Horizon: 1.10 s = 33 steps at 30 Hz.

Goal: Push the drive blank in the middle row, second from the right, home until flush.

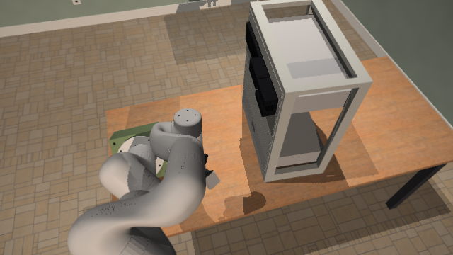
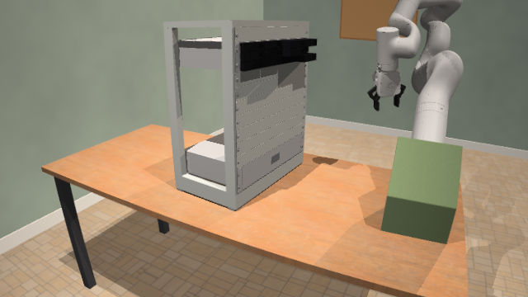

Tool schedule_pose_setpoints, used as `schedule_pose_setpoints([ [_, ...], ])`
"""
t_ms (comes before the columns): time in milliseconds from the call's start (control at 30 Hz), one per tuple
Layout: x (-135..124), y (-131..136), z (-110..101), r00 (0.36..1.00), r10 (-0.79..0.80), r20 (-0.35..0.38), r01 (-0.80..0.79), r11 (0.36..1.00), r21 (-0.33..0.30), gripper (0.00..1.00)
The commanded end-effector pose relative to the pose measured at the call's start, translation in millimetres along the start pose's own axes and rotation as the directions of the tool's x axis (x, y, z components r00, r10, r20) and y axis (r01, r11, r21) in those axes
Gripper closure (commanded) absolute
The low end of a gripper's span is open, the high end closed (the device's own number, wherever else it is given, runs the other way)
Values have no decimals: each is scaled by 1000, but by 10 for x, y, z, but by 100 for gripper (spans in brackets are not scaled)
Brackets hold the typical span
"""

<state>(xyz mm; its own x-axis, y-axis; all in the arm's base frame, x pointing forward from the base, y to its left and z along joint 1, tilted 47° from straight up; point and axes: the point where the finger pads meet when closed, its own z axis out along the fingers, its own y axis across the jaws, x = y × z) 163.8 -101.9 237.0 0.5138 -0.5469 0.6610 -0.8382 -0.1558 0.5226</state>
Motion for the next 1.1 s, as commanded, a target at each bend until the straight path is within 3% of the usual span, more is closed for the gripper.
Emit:
schedule_pose_setpoints([
  [0,1,-4,-4,1000,1,0,-1,1000,1,0],
  [533,-57,-23,-11,1000,14,19,-14,1000,6,0],
  [1067,-293,-98,-48,993,70,95,-73,997,22,0],
])
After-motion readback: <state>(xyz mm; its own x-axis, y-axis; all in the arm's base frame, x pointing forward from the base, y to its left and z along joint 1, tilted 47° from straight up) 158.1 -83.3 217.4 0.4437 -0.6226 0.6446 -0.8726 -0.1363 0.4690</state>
